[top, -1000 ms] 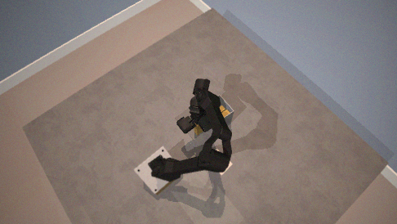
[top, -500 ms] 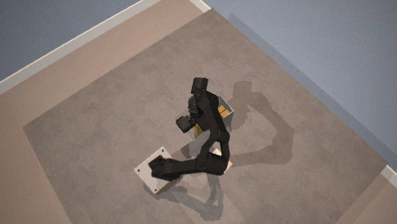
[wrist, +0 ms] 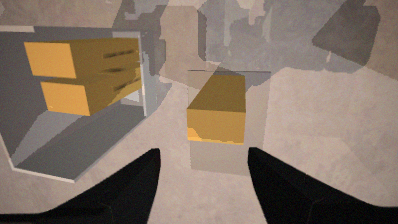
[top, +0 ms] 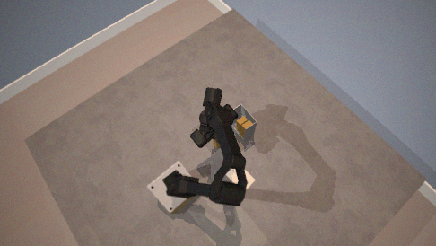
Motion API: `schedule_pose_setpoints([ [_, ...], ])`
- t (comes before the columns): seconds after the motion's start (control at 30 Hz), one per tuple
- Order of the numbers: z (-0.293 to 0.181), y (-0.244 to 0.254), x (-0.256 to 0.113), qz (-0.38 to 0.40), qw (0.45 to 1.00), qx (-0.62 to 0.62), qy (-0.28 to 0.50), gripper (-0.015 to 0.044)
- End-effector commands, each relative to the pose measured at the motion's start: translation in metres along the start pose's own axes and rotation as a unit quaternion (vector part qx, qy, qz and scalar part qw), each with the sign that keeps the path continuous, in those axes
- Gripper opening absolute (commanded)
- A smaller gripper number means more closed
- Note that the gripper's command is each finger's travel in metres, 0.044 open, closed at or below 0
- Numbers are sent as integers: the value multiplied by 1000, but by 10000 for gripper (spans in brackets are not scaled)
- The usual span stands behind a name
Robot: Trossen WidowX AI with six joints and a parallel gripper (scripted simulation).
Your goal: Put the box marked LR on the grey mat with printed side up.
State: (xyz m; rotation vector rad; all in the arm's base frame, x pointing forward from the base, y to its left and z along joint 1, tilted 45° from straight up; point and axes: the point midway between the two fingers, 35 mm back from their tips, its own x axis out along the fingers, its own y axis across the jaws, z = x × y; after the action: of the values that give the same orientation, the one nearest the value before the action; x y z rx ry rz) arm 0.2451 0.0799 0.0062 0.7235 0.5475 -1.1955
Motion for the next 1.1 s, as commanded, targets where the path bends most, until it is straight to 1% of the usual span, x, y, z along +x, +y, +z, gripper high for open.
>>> schedule_pose_setpoints([
  [0.0,0,0,0,-2,1000,-1,0,237],
  [0.03,0,0,0,-2,1000,-1,0,237],
  [0.3,1,3,-23,0,1000,0,-1,440],
  [0.43,1,3,-23,8,1000,-16,2,440],
  [0.83,2,-2,-23,78,986,-145,13,440],
  [1.07,3,-2,-23,85,984,-158,14,440],
])
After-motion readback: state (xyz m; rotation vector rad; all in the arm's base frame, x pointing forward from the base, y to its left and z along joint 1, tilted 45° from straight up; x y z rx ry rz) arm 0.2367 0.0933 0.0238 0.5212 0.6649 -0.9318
